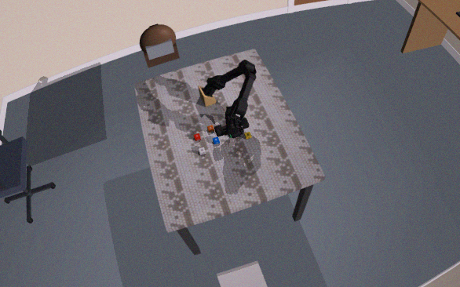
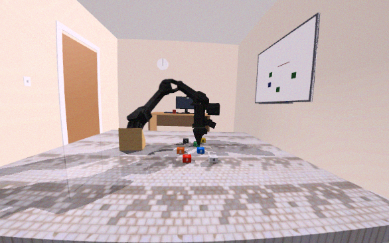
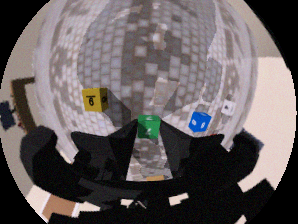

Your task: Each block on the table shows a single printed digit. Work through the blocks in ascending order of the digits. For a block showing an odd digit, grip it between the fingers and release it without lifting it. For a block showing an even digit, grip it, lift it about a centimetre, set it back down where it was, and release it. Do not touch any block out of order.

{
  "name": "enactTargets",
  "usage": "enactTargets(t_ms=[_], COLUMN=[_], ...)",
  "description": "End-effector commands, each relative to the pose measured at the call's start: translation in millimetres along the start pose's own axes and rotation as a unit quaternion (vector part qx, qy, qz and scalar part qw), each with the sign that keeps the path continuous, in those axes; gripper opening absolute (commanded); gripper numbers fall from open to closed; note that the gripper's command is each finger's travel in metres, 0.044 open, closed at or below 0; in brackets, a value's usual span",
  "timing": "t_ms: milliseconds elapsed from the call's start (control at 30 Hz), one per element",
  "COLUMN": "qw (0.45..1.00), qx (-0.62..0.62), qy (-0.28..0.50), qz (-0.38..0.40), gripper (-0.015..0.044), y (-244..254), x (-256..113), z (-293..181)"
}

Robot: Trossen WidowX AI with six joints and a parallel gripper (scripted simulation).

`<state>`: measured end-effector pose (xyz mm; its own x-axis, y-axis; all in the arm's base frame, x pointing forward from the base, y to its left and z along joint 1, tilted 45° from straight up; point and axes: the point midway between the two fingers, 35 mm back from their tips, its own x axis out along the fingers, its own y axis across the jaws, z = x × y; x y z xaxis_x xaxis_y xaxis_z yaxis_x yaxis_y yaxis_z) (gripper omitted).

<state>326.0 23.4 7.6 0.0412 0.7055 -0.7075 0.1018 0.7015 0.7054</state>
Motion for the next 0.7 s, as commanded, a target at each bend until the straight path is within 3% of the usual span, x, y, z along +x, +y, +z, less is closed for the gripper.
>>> enactTargets(t_ms=[0, 267, 600, 667], qw=[1.000, 1.000, 1.000, 1.000], qx=[0.001, 0.001, 0.001, 0.001], qy=[0.000, 0.000, 0.000, 0.000], qz=[0.001, 0.001, 0.001, 0.001], gripper=[0.0120, 0.0120, 0.0382, 0.0400], y=[0.1, 0.1, 0.1, 0.1], x=[0.5, 0.5, 0.5, 0.5], z=[-0.2, -0.2, -0.2, -0.2])
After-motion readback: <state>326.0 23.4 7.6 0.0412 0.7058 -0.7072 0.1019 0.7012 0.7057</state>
